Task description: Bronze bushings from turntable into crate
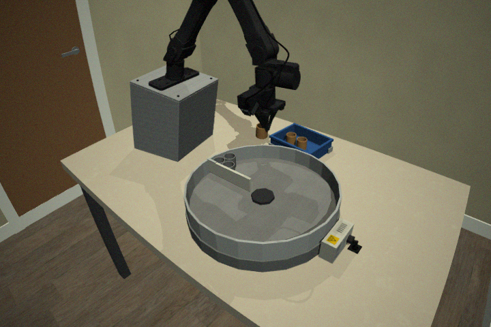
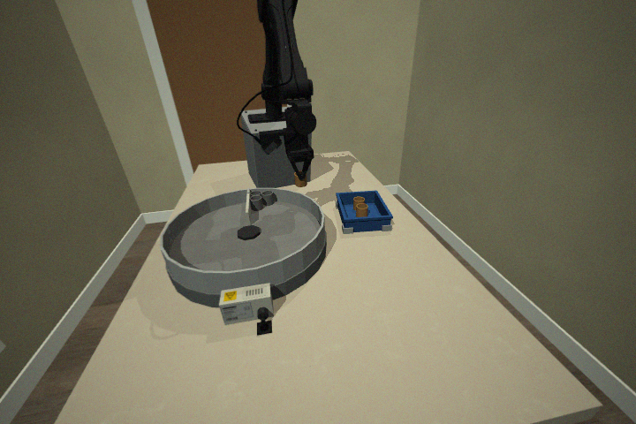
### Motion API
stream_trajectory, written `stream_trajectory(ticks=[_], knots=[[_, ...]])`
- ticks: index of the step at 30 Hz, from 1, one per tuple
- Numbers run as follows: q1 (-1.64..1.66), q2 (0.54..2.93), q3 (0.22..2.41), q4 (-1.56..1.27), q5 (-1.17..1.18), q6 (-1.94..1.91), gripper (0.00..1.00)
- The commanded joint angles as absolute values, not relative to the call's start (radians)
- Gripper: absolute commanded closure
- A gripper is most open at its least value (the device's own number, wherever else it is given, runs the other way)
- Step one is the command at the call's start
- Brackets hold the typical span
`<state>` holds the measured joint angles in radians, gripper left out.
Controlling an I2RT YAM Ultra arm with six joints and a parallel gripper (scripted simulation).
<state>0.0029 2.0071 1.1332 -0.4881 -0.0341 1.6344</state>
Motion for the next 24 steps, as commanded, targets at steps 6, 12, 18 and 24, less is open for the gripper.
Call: stream_trajectory(ticks=[6,12,18,24], knots=[[0.135,2.085,1.326,-0.595,0.015,1.814,1.0],[0.226,2.176,1.5,-0.677,0.034,1.903,1.0],[0.27,2.238,1.618,-0.734,0.043,1.947,1.0],[0.319,2.325,1.784,-0.82,0.053,1.996,1.0]])
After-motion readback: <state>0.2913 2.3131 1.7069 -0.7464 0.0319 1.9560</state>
